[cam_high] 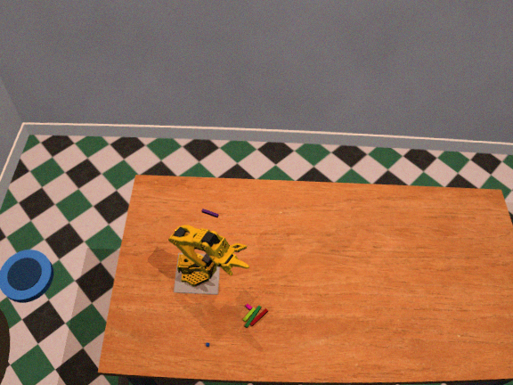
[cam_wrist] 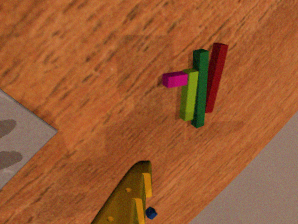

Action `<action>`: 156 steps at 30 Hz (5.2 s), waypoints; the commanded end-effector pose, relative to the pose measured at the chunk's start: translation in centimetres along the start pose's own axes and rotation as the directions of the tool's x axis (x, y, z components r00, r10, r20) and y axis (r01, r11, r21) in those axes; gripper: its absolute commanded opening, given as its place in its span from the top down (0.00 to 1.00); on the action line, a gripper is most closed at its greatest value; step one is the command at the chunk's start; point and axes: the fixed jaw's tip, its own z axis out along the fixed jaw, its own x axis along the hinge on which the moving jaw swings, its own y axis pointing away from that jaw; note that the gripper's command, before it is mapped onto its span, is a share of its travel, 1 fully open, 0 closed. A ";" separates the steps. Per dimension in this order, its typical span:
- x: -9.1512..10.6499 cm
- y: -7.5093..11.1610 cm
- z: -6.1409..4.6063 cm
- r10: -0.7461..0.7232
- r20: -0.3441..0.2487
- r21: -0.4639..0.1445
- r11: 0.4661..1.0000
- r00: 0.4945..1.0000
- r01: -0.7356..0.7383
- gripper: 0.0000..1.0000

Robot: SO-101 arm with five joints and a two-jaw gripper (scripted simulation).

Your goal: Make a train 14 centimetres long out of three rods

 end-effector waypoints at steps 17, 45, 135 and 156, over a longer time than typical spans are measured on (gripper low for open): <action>-0.1 0.3 0.1 -0.001 0.006 -0.010 1.000 1.000 0.001 0.00; -2.2 0.6 0.0 -0.159 0.091 -0.007 0.987 0.983 0.160 0.00; -9.3 16.1 -8.0 -0.749 0.444 0.592 -0.167 -0.492 0.788 0.00; -9.4 16.1 -8.0 -0.750 0.443 0.589 -0.170 -0.491 0.790 0.00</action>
